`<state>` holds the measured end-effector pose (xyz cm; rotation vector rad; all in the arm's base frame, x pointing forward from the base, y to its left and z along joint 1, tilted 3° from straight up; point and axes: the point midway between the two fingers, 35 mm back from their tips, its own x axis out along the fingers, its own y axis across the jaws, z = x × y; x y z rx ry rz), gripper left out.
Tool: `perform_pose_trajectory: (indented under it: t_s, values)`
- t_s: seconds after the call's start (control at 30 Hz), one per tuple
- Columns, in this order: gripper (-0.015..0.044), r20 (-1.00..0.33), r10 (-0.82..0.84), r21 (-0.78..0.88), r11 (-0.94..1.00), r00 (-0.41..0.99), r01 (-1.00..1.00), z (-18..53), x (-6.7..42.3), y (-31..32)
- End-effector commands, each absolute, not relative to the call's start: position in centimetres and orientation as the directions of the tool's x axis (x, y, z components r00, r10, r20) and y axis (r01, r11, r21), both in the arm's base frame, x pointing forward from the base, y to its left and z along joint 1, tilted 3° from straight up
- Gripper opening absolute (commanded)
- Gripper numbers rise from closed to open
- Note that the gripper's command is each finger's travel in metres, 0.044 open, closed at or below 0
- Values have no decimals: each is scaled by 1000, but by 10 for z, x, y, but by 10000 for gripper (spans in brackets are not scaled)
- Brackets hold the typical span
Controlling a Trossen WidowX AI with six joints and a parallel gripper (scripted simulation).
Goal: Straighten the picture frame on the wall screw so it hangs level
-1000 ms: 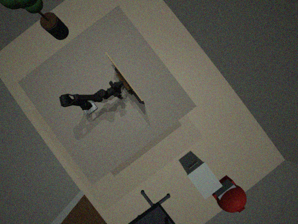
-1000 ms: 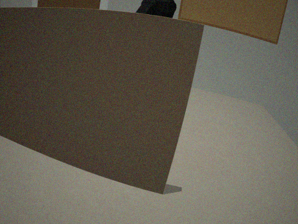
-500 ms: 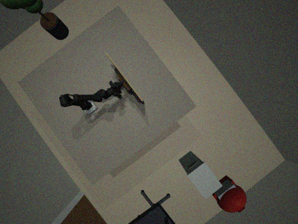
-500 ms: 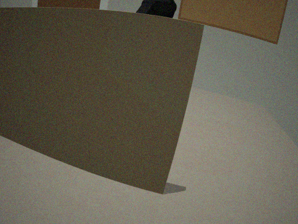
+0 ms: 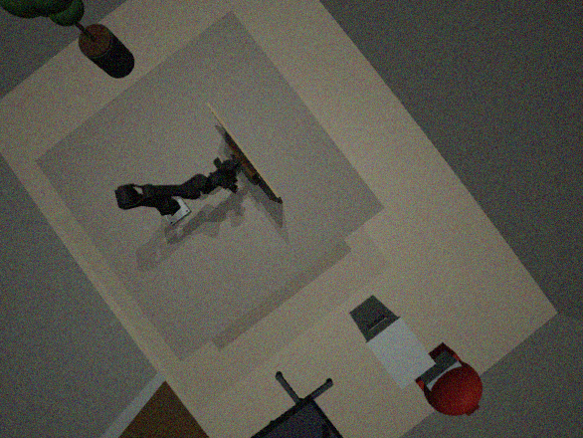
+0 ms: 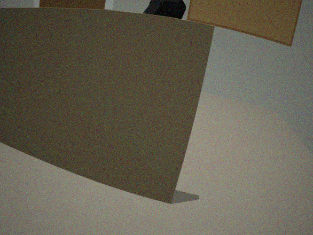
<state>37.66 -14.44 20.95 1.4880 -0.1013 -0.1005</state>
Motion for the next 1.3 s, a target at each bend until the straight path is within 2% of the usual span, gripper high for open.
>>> perform_pose_trajectory:
  t_s: [0.0,1.27]
  values:
    - [0,21,-128,996,85,992,-10,216,377,-144]
    - [0,21,-128,996,85,992,-10,221,377,-144]
